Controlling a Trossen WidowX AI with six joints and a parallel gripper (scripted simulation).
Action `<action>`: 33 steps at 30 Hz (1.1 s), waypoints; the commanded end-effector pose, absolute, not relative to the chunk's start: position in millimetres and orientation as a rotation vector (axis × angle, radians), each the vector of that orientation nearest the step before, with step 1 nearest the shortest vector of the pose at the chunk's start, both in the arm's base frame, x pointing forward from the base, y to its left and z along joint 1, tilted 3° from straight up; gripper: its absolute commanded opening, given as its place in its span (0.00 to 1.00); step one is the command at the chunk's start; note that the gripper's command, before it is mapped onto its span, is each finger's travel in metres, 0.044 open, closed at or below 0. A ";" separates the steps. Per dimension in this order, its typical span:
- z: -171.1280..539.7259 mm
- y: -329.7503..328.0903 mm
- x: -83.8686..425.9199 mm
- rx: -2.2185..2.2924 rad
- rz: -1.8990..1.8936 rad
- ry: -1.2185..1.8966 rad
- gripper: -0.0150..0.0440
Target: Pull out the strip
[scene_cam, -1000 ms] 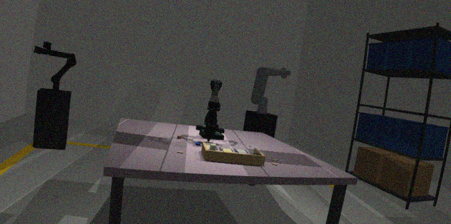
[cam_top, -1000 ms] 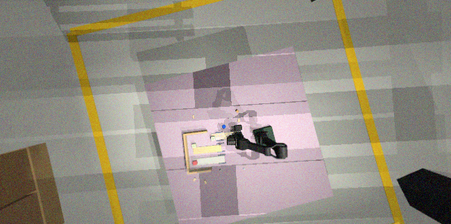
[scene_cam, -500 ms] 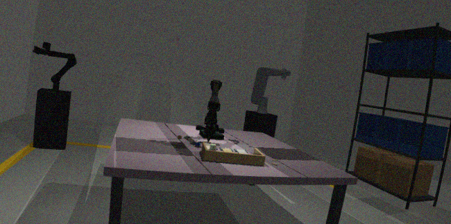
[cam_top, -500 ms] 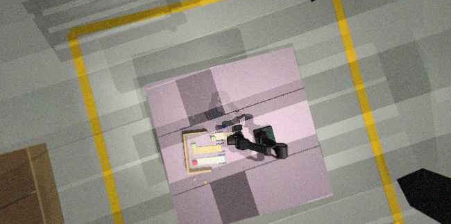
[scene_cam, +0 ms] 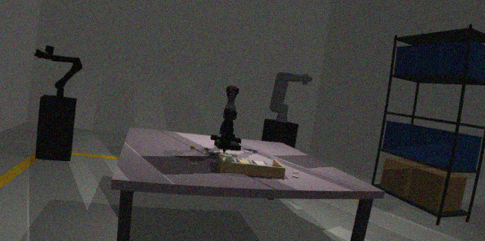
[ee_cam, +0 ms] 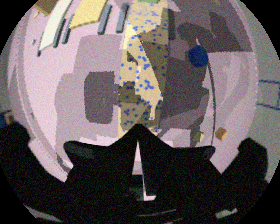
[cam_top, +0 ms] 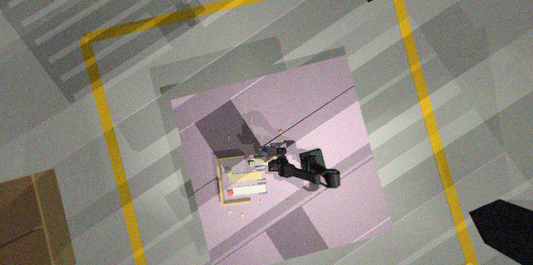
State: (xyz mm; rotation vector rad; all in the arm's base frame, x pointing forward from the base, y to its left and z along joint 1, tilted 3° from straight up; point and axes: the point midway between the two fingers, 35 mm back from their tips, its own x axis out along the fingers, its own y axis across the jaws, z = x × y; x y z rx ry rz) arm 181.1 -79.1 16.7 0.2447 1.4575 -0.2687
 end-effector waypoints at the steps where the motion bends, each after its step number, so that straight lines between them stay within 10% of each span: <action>1: 25.5 -79.3 181.4 0.246 -0.266 1.465 0.25; 8: 58.7 -78.9 179.5 0.248 -0.259 1.490 0.25; 25: 66.5 -98.5 238.4 0.178 -0.194 1.491 1.00; 33: 72.2 -107.7 266.1 0.177 -0.194 1.488 1.00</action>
